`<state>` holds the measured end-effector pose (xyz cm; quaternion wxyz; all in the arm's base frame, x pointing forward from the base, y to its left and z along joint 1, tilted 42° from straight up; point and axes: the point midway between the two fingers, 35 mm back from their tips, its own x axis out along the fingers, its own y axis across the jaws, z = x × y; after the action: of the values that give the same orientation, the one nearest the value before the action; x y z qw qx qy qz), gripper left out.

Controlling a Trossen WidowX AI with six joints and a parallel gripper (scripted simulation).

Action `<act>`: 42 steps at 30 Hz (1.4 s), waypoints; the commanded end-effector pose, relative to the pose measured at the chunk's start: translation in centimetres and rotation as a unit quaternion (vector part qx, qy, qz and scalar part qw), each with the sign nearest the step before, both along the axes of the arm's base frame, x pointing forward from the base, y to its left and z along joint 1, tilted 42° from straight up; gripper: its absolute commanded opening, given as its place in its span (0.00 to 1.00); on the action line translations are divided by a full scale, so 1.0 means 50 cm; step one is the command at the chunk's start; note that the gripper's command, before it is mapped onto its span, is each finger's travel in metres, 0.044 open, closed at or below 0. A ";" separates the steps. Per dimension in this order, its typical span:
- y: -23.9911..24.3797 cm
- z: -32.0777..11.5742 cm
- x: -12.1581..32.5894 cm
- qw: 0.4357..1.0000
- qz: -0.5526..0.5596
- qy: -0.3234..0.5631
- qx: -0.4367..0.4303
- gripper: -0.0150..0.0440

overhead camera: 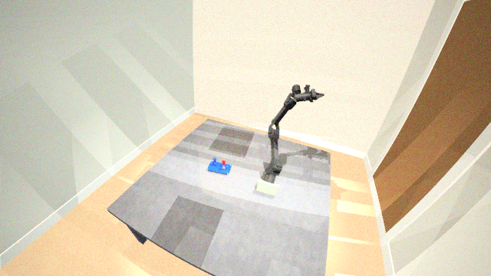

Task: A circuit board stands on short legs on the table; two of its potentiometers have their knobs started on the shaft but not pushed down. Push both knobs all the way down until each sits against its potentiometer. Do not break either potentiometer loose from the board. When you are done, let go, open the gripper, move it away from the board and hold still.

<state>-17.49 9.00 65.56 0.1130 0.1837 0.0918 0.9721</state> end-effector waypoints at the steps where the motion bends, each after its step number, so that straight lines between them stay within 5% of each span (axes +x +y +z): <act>1: 0.066 -0.027 -0.013 0.998 -0.039 -0.014 -0.038 0.25; 21: 0.347 -0.169 0.083 0.942 -0.280 -0.054 -0.179 0.25; 42: 0.556 -0.376 0.339 0.787 -0.504 -0.076 -0.347 0.25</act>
<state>-2.24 35.60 48.63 0.6256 0.0864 0.2889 0.7195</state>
